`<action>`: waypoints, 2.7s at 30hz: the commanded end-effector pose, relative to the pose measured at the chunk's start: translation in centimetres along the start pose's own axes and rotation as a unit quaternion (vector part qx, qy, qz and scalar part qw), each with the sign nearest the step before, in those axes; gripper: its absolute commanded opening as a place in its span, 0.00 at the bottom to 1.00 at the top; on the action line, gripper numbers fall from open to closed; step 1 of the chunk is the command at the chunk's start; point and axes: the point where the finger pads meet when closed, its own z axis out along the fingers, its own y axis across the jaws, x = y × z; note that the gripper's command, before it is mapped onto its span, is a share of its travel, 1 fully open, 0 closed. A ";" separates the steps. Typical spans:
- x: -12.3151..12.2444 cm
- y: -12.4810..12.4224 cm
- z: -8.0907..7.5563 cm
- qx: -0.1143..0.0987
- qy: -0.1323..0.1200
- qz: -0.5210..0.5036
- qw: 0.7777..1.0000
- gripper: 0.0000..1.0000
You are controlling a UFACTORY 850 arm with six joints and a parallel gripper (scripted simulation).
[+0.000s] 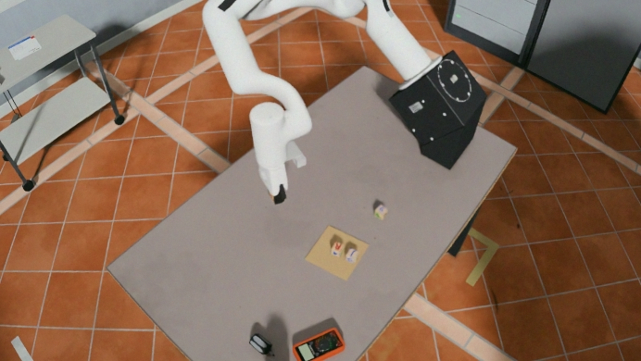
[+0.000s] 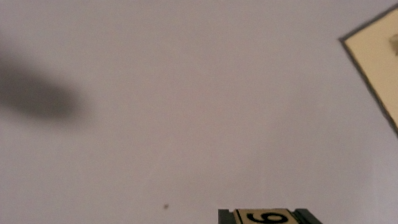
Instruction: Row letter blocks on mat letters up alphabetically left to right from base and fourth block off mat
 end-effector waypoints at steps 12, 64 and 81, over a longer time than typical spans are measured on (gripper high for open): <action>2.2 6.2 0.0 0.002 -0.005 0.192 0.981 0.28; 7.4 15.1 0.8 0.003 -0.009 0.471 0.882 0.28; 7.3 15.1 7.0 0.003 -0.009 0.471 0.882 0.28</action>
